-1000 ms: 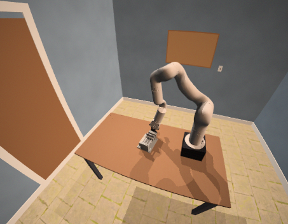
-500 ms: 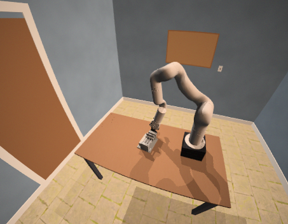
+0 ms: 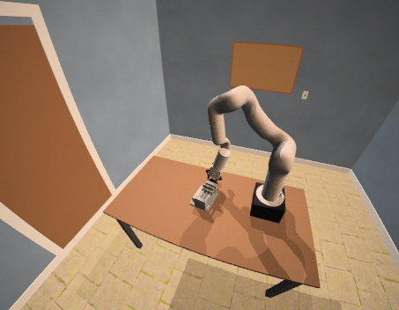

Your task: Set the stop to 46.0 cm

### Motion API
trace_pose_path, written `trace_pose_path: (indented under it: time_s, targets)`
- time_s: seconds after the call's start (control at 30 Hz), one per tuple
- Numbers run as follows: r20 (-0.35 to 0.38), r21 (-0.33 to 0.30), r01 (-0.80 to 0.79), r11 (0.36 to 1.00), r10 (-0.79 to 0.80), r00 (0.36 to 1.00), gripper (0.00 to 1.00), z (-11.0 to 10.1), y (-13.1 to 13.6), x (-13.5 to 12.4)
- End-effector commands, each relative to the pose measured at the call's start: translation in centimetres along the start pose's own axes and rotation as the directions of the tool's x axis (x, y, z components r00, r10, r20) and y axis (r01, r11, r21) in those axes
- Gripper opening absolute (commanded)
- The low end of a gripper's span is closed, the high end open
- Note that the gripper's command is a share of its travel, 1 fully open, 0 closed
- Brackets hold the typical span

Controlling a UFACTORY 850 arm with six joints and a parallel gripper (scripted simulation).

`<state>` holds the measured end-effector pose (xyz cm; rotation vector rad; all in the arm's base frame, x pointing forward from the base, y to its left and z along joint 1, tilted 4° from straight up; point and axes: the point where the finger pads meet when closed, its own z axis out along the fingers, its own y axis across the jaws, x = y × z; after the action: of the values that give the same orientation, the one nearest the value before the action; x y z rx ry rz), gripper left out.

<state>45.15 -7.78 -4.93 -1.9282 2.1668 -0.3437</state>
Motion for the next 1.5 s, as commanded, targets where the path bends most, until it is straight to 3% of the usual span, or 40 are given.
trace_pose_path:
  time_s: [0.0,0.53,0.7,0.9,1.47]
  targets:
    - [0.000,0.001,0.000,1.000,0.000,1.000,0.57,0.0,-0.1,0.0]
    - [0.000,0.001,0.000,1.000,0.000,1.000,0.57,-0.7,-0.3,0.0]
    - [0.000,0.001,0.000,1.000,0.000,1.000,0.57,-6.1,-1.7,0.0]
    - [0.000,0.001,0.000,1.000,0.000,1.000,0.57,-9.5,-2.6,0.0]
    - [0.000,0.001,0.000,1.000,0.000,1.000,0.57,-9.7,-2.7,0.0]
